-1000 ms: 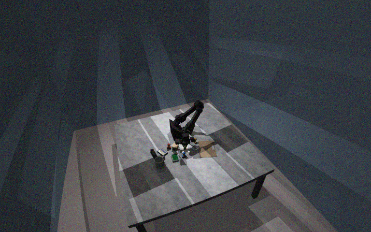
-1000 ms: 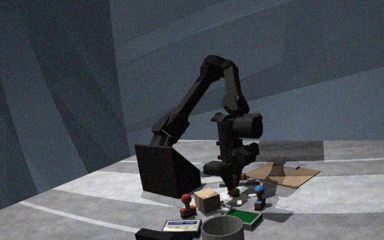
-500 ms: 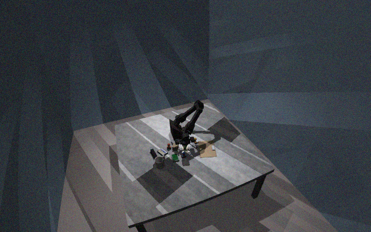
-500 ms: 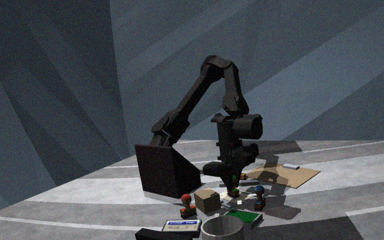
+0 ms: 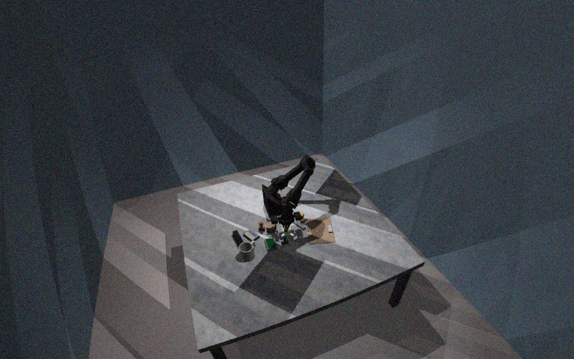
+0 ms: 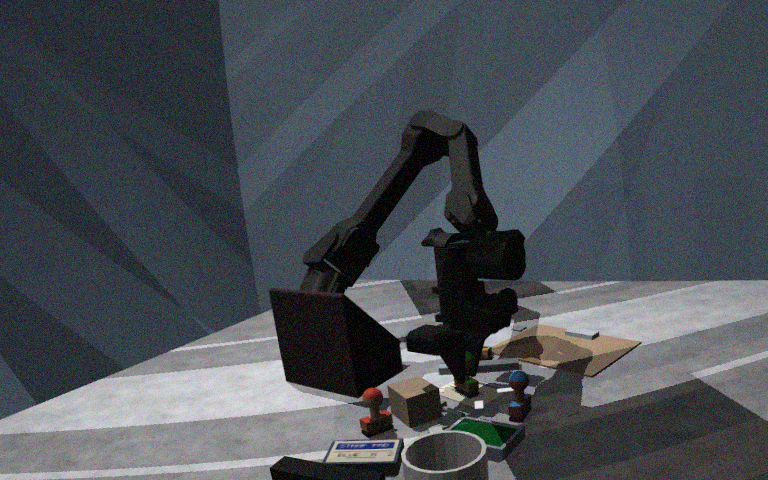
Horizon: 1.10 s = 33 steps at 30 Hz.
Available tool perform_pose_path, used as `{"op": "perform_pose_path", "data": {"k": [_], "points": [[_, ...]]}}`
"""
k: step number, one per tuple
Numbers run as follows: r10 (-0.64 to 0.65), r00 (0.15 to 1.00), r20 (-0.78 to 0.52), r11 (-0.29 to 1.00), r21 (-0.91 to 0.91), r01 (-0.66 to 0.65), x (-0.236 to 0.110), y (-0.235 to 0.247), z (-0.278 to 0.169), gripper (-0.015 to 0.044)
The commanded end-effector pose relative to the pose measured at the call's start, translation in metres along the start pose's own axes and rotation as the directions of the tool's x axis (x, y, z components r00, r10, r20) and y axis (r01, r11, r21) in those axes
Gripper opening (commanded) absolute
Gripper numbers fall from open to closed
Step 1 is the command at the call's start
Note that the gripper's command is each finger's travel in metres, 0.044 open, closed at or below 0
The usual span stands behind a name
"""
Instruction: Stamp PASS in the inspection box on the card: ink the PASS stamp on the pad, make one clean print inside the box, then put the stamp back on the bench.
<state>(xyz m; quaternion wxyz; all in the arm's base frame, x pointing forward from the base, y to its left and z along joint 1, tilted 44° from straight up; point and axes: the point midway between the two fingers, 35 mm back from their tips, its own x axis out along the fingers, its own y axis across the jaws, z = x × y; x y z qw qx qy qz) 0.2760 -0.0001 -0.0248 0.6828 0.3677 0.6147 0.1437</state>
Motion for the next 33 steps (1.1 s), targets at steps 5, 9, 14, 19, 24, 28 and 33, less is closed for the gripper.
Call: {"op": "perform_pose_path", "data": {"k": [5, 9, 14, 19, 24, 28, 33], "points": [[0.007, 1.0, -0.001, 1.0, 0.003, -0.007, 0.002, 0.0009, -0.0006, 0.0], [0.007, 1.0, -0.001, 1.0, 0.003, -0.007, 0.002, 0.0009, -0.0006, 0.0], [0.007, 1.0, -0.001, 1.0, 0.003, -0.007, 0.002, 0.0009, -0.0006, 0.0], [0.007, 1.0, -0.001, 1.0, 0.003, -0.007, 0.002, 0.0009, -0.0006, 0.0], [0.007, 1.0, -0.001, 1.0, 0.003, -0.007, 0.0016, 0.0009, -0.0006, 0.0], [0.007, 1.0, -0.001, 1.0, 0.003, -0.007, -0.0002, 0.0008, -0.0005, 0.0], [0.006, 1.0, -0.001, 1.0, 0.003, -0.006, -0.0027, 0.0007, -0.0005, 0.0]]}}
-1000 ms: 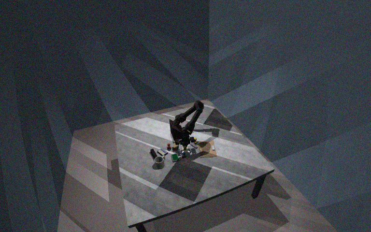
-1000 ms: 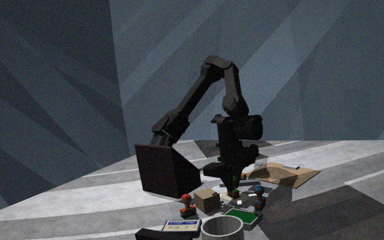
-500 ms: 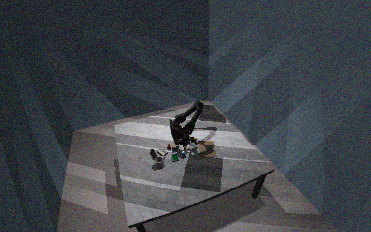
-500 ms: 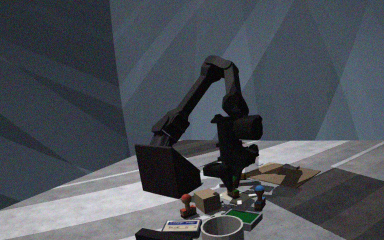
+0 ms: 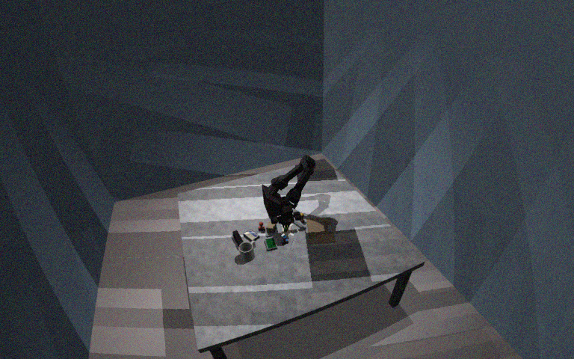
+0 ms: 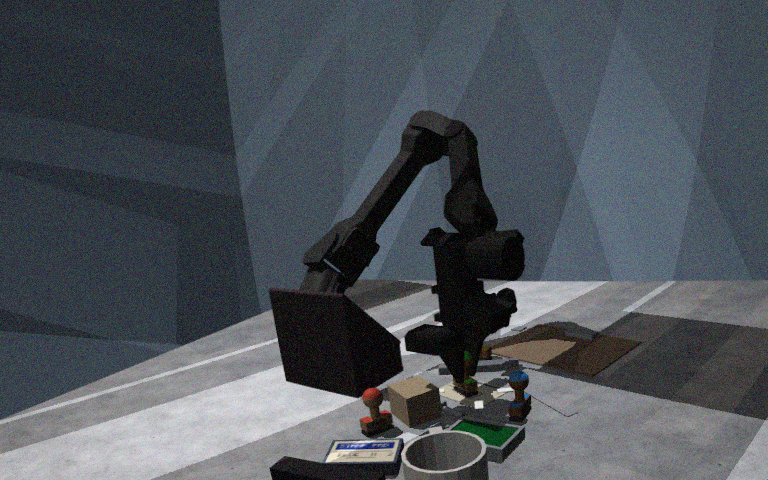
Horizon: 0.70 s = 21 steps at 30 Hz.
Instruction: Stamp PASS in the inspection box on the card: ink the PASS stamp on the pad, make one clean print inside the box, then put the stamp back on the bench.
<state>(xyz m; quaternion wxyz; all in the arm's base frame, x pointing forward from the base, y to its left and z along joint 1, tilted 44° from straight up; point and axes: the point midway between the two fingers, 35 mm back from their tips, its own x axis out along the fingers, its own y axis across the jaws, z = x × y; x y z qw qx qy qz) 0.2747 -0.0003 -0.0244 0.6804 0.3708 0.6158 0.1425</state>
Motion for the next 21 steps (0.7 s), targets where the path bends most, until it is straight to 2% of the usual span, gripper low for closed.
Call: {"op": "perform_pose_path", "data": {"k": [1, 21], "points": [[0.004, 1.0, 0.002, 1.0, -0.005, -0.004, -0.002, 0.001, 0.001, 0.0], [0.001, 1.0, 0.002, 1.0, -0.004, -0.001, -0.02, 0.0, 0.002, 0.0]]}}
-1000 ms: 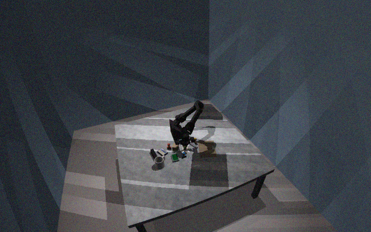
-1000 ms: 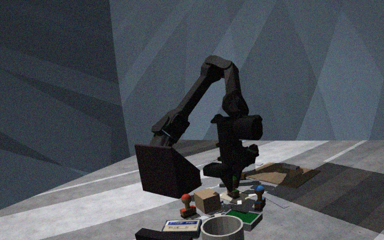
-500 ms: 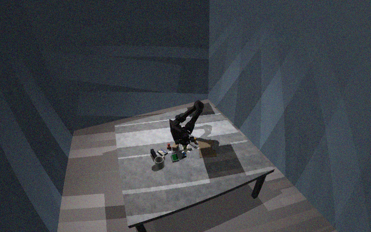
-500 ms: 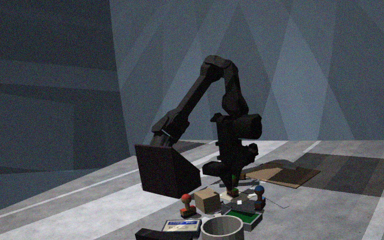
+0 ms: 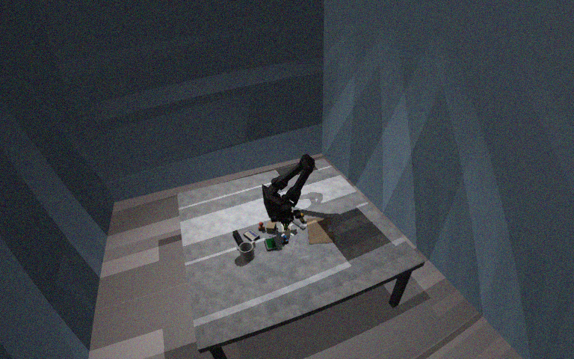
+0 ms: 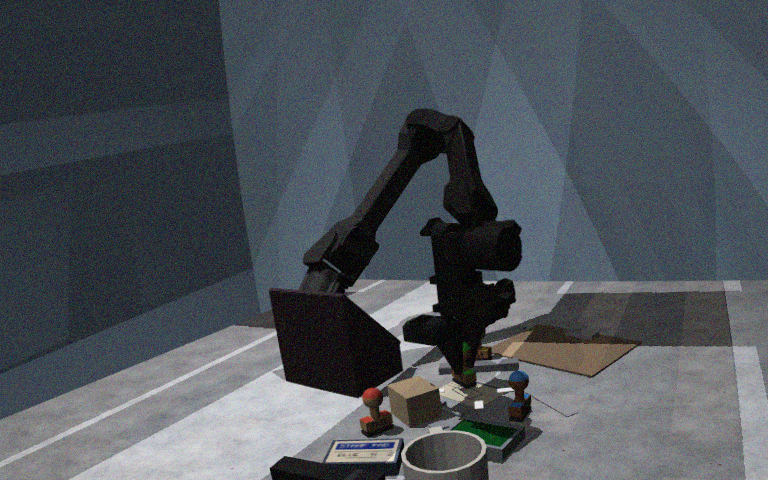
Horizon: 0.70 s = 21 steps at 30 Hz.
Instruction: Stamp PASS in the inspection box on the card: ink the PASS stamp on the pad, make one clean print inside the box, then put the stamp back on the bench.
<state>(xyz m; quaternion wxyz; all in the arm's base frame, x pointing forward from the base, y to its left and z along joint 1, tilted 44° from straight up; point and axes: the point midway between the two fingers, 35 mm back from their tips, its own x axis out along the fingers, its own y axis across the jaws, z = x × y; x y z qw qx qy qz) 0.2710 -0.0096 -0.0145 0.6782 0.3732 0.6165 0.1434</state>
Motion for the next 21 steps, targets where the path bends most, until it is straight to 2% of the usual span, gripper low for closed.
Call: {"op": "perform_pose_path", "data": {"k": [1, 21], "points": [[-0.003, 1.0, 0.006, 1.0, -0.008, 0.003, -0.008, 0.0, 0.003, 0.0], [-0.005, 1.0, 0.006, 1.0, -0.008, 0.005, -0.039, -0.001, 0.004, 0.0]]}}
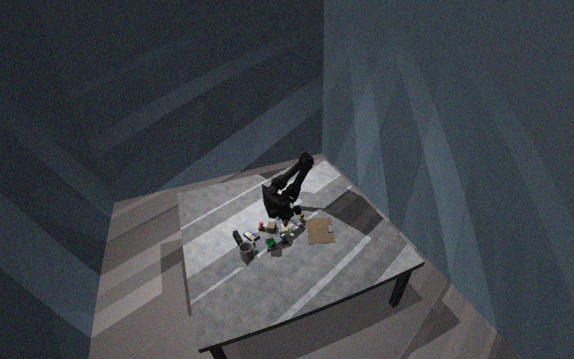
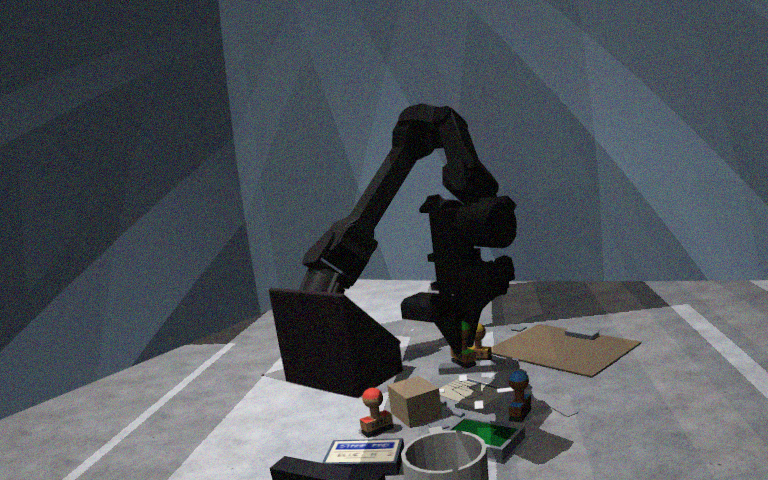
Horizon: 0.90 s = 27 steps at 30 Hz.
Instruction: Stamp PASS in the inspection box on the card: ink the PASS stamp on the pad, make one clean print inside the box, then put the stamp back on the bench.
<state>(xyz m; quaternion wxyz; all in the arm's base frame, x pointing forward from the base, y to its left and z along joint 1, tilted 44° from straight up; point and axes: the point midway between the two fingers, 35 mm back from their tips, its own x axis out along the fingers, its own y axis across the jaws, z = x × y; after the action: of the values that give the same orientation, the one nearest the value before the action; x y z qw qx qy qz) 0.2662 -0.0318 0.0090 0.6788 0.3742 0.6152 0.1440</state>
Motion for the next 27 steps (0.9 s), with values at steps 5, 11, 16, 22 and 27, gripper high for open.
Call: {"op": "perform_pose_path", "data": {"k": [5, 11, 16, 22, 27], "points": [[-0.007, 1.0, 0.004, 1.0, -0.008, 0.007, -0.015, 0.0, 0.001, 0.0], [-0.006, 1.0, 0.003, 1.0, -0.008, 0.006, -0.022, 0.0, 0.001, 0.0], [-0.009, 1.0, 0.004, 1.0, -0.009, 0.009, -0.024, 0.009, 0.015, 0.0], [-0.011, 1.0, 0.006, 1.0, -0.011, 0.011, -0.025, 0.028, 0.038, 0.0], [-0.01, 1.0, 0.007, 1.0, -0.013, 0.01, -0.026, 0.045, 0.056, 0.0]]}}
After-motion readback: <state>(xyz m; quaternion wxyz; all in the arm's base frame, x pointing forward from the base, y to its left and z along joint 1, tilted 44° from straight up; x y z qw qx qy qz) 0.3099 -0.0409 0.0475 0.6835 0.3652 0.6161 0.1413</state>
